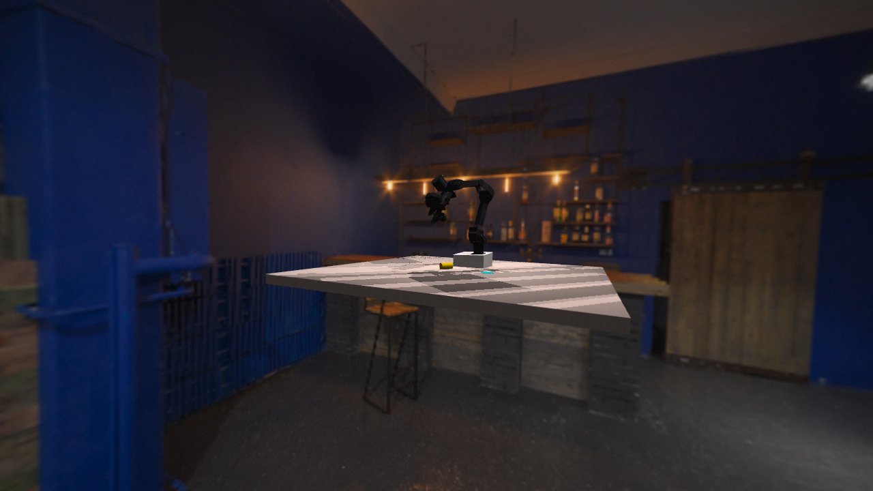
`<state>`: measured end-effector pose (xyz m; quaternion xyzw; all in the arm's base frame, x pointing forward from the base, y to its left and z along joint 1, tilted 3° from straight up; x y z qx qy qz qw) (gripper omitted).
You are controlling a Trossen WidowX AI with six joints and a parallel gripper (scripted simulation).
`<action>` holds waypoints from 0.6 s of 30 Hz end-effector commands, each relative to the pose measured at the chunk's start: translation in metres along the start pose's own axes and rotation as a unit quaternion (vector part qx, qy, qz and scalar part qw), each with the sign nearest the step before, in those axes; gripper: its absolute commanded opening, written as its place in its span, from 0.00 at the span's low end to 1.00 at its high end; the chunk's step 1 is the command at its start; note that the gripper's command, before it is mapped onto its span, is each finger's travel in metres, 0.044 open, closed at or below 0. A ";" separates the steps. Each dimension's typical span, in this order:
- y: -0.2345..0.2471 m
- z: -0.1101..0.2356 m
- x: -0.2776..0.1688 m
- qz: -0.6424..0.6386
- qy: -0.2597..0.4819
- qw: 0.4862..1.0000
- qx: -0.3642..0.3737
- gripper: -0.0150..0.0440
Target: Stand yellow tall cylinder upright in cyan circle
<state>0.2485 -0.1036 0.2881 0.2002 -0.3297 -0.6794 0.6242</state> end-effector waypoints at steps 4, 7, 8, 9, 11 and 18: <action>-0.029 -0.031 -0.007 0.144 0.041 0.981 -0.125 0.78; -0.042 -0.041 -0.010 0.209 0.072 0.959 -0.176 0.78; -0.047 -0.044 -0.011 0.231 0.084 0.950 -0.192 0.78; -0.051 -0.047 -0.012 0.252 0.096 0.940 -0.207 0.78; -0.060 -0.053 -0.014 0.293 0.123 0.918 -0.236 0.78; -0.079 -0.062 -0.019 0.380 0.193 0.856 -0.293 0.78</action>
Point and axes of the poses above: the point midway between the two fingers, 35 mm back from their tips, its own z axis back along the fingers, its own y axis across the jaws, x = y × z, the point moved 8 cm from there along z, back along the fingers, and after that the axes turned 15 degrees about -z, right-handed, at the moved point
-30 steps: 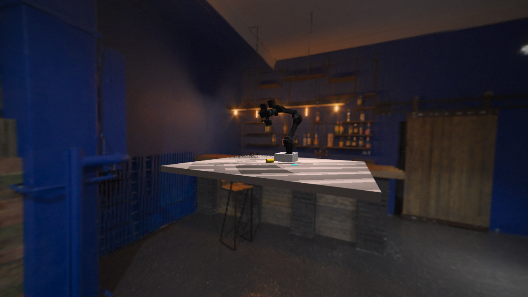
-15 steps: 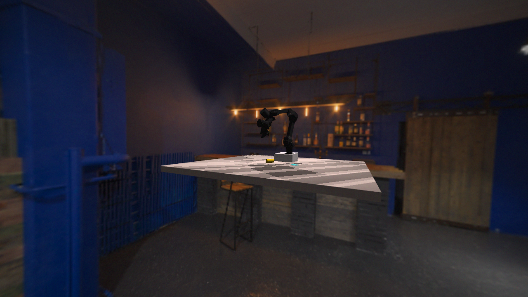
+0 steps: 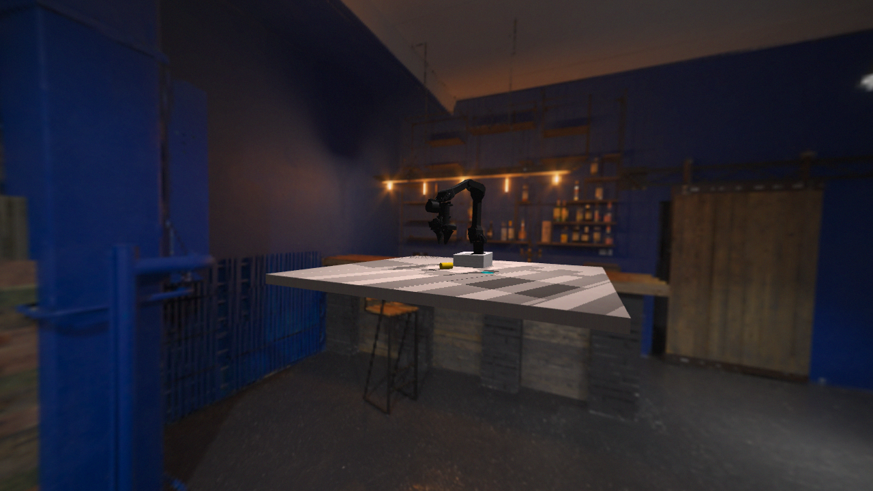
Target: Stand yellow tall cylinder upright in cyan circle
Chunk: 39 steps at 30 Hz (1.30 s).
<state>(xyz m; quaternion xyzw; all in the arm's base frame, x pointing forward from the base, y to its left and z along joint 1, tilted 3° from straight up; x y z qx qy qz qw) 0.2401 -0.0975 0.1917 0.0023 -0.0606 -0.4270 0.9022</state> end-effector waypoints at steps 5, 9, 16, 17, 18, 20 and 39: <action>-0.002 -0.007 -0.003 0.028 0.017 0.999 -0.015 0.78; 0.000 -0.045 0.001 0.028 0.017 0.999 -0.015 0.78; -0.005 -0.114 -0.007 0.028 0.018 0.999 -0.015 0.78; -0.005 -0.115 -0.007 0.028 0.018 0.999 -0.015 0.78; -0.005 -0.115 -0.007 0.028 0.018 0.999 -0.015 0.78; -0.005 -0.115 -0.007 0.028 0.018 0.999 -0.015 0.73; -0.003 -0.094 -0.003 0.028 0.017 0.999 -0.015 0.43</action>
Point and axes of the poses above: the point midway between the two fingers, 35 mm back from their tips, its own z axis back along the fingers, its own y axis across the jaws, x = y × z, the point moved 8 cm from there along z, back along the fingers, and after that the axes turned 15 degrees about -z, right-handed, at the moved point
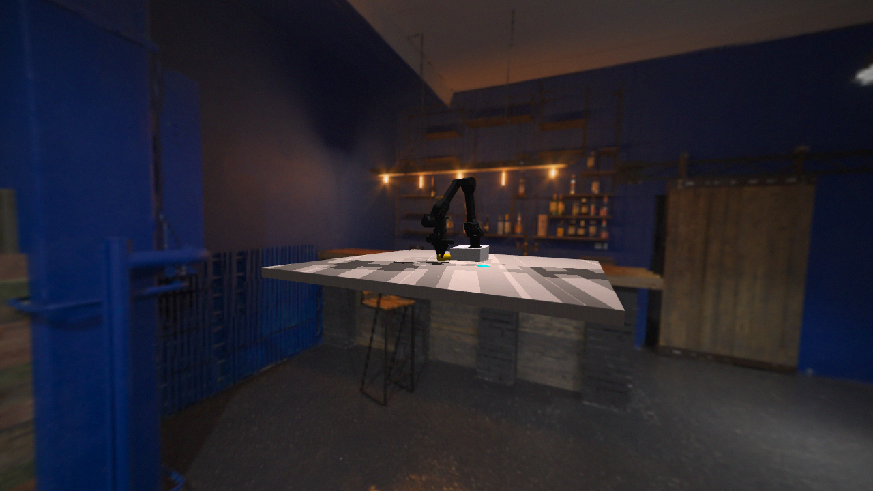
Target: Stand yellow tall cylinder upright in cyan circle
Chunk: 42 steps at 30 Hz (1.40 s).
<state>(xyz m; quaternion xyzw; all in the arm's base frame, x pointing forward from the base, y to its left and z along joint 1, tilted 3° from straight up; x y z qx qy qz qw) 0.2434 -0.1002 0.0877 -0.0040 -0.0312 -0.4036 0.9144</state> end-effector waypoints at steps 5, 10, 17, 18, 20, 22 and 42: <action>0.002 0.025 0.005 0.001 -0.007 1.000 0.002 0.43; 0.003 0.041 0.006 0.001 -0.008 1.000 0.002 0.43; 0.002 0.062 0.005 0.001 -0.008 1.000 0.002 0.43; 0.002 0.066 0.004 0.001 -0.008 1.000 0.002 0.43; 0.002 0.072 0.004 0.001 -0.008 1.000 0.002 0.43; 0.001 0.078 0.003 0.001 -0.008 1.000 0.002 0.43; 0.024 0.099 -0.012 0.091 -0.010 0.996 0.007 0.43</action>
Point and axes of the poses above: the point midway between the two fingers, 35 mm back from their tips, its own z axis back along the fingers, its own y axis across the jaws, x = y × z, the point moved 8 cm from there along z, back along the fingers, and after that the axes turned 15 degrees about -z, right-handed, at the moved point
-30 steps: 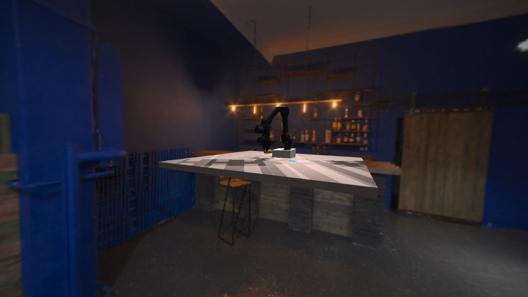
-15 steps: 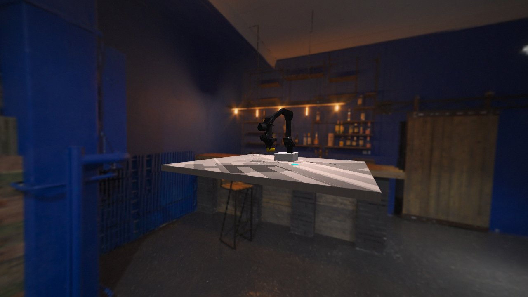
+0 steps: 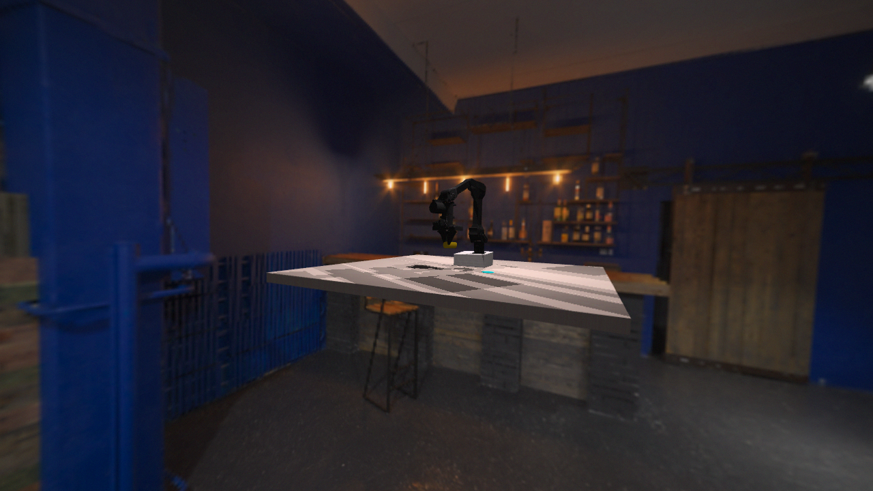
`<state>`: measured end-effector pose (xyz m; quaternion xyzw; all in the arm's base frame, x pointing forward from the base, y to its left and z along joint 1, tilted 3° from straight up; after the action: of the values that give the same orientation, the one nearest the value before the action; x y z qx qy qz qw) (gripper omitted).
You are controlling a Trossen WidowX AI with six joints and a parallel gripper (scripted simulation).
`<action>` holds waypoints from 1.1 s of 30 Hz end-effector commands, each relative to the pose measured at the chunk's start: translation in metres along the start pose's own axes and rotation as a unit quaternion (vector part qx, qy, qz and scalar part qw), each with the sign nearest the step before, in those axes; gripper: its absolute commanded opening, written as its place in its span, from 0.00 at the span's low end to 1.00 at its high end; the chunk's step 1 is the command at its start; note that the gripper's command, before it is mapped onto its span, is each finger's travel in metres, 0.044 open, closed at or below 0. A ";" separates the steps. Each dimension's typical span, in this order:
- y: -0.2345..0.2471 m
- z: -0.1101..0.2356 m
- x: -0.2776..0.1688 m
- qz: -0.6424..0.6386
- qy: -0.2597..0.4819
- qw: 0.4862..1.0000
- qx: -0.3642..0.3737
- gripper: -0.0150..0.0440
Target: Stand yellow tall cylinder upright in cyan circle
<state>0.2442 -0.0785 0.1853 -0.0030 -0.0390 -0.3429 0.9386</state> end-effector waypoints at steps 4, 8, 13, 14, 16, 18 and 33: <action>0.018 0.001 -0.006 0.066 -0.004 0.998 0.003 0.43; 0.028 0.002 -0.011 0.106 -0.004 0.994 0.005 0.43; 0.041 0.002 -0.017 0.156 -0.005 0.988 0.007 0.43; 0.044 0.002 -0.019 0.166 -0.005 0.986 0.007 0.43; 0.049 0.003 -0.021 0.186 -0.005 0.983 0.008 0.43; 0.054 0.003 -0.024 0.206 -0.005 0.979 0.009 0.43; 0.086 0.007 -0.048 0.349 -0.003 0.937 0.009 0.43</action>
<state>0.2614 0.0123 0.1877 -0.0059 -0.0392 -0.0197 0.9990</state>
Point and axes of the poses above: the point midway between the two fingers, 35 mm back from their tips, its own z axis back along the fingers, its own y axis across the jaws, x = y × z, the point moved 8 cm from there along z, back along the fingers, and after that the axes turned 15 degrees about -z, right-handed, at the moved point
